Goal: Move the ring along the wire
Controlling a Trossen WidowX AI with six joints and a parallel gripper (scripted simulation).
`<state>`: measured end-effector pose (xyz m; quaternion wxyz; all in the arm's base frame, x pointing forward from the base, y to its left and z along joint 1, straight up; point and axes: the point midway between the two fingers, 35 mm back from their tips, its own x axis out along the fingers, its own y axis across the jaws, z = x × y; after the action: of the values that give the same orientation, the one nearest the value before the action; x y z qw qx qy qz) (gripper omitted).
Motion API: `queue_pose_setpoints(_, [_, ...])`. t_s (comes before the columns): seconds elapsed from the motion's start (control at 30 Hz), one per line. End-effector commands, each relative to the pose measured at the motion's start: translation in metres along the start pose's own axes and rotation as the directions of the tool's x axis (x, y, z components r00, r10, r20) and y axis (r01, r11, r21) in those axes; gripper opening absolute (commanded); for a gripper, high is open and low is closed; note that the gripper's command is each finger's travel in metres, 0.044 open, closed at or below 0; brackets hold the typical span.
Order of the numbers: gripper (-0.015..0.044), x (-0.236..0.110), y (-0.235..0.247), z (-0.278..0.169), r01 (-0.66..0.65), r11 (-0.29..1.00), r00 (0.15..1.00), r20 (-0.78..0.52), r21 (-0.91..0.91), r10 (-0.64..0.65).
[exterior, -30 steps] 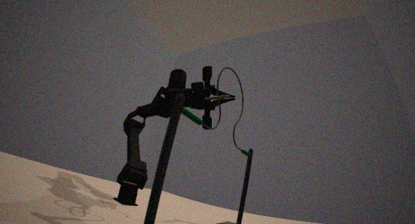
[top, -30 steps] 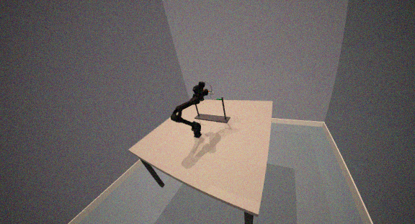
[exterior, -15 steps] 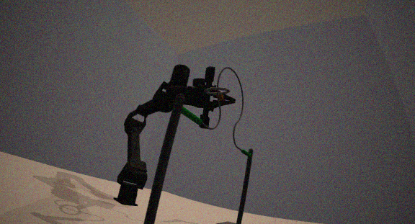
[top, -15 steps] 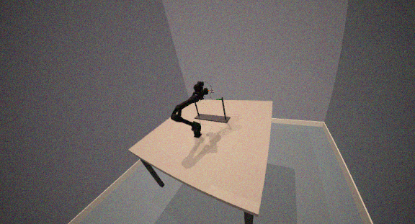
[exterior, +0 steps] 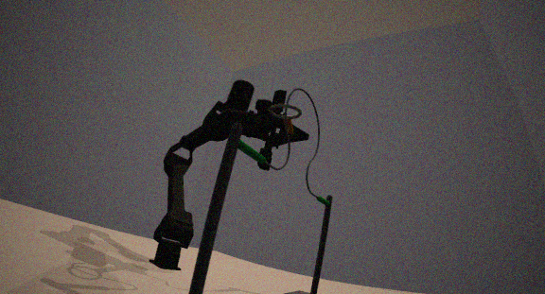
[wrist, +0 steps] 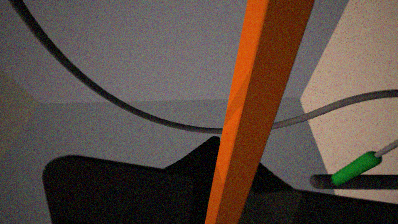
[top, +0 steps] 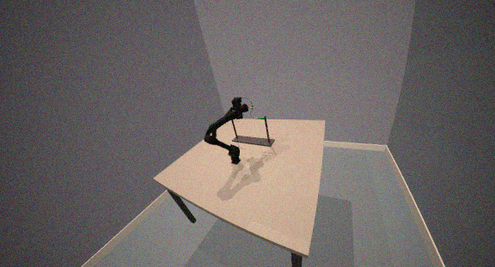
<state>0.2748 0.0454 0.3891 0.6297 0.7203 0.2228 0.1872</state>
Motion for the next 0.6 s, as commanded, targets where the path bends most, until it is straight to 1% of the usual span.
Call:
queue_pose_setpoints(0.0, [-0.0150,0.0006,-0.0005,-0.0004,0.029,0.998,1.000,0.002,-0.049,-0.029])
queue_pose_setpoints(0.57, [-0.0150,0.0008,-0.0095,0.0009,0.157,0.962,0.988,0.042,-0.222,-0.152])
